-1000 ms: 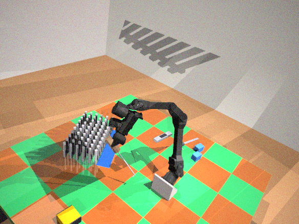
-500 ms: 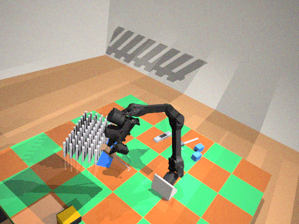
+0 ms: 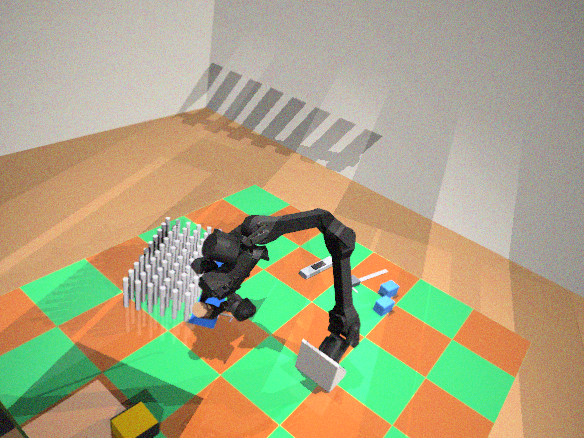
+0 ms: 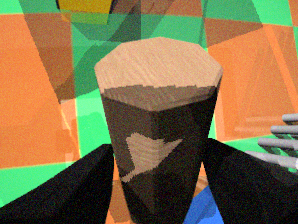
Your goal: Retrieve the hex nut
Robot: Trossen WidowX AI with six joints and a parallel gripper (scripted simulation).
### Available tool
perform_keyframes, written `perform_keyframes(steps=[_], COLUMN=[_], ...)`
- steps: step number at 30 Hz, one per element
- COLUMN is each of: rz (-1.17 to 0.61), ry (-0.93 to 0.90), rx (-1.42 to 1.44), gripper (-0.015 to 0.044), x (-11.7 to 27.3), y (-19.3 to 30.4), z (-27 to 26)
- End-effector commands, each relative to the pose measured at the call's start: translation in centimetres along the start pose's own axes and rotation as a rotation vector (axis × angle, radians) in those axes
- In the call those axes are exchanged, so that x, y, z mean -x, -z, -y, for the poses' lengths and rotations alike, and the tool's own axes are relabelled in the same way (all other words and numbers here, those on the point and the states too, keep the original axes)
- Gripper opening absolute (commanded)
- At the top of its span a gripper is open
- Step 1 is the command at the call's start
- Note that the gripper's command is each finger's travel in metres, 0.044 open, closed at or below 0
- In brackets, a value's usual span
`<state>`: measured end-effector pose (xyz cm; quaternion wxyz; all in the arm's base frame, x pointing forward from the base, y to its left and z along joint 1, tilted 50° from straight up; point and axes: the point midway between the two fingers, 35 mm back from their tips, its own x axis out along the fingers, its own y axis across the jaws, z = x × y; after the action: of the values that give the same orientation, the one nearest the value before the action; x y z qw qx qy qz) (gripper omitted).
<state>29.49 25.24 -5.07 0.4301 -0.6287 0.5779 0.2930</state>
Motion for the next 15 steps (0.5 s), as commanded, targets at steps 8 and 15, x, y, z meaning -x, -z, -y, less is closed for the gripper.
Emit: perform_keyframes(steps=[8, 15], rz=[-0.015, -0.030], ry=[0.022, 0.022], rx=[0.362, 0.597], gripper=[0.0000, 0.0000], x=[-0.9, -1.7], y=[-2.9, -4.5], z=[-2.5, -4.5])
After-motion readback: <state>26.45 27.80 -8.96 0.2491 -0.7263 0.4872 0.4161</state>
